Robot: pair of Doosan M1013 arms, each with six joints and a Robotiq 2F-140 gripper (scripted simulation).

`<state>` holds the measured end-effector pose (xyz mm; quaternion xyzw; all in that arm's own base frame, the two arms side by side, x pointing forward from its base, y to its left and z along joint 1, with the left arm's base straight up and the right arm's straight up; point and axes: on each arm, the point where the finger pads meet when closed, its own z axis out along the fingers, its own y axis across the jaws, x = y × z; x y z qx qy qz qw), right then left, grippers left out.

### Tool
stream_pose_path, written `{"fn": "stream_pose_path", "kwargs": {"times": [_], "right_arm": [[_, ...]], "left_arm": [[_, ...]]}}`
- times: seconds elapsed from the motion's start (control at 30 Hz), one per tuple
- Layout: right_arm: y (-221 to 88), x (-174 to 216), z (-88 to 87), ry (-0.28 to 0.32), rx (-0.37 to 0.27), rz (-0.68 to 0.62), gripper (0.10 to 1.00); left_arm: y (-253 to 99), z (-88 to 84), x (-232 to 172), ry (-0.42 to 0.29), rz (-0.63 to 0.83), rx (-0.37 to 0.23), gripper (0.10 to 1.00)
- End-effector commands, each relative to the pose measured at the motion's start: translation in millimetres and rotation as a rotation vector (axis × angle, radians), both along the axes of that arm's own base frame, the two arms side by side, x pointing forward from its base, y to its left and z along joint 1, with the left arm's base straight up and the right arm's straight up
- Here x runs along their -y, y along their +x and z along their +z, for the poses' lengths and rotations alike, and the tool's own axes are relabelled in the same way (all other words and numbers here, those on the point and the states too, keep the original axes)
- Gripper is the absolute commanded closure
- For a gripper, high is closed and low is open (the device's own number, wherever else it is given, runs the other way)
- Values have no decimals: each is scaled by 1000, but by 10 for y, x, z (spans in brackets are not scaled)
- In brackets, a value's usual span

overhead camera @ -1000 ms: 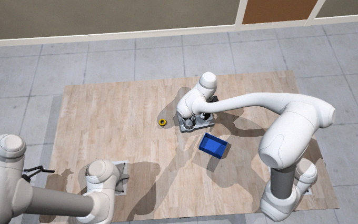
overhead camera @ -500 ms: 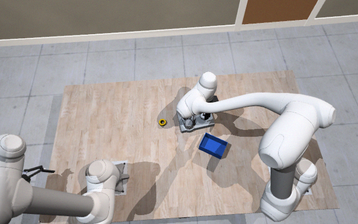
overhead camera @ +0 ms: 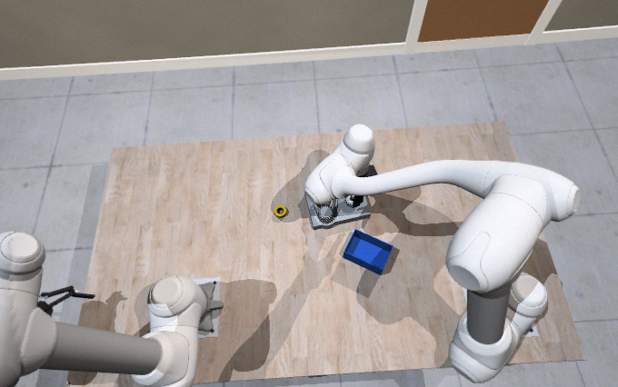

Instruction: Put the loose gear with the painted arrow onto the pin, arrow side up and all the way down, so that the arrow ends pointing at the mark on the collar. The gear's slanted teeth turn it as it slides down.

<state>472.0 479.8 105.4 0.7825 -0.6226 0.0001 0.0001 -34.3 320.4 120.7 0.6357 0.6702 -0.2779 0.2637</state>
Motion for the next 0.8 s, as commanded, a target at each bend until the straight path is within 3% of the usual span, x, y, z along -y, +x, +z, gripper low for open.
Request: {"fn": "stream_pose_path", "kwargs": {"times": [0.0,0.77], "right_arm": [[3,-4,7,1,1,0,538],[3,-4,-150,1,1,0,538]], "left_arm": [[-1,3,-2,1,0,0,98],[-1,3,-2,1,0,0,98]]}}
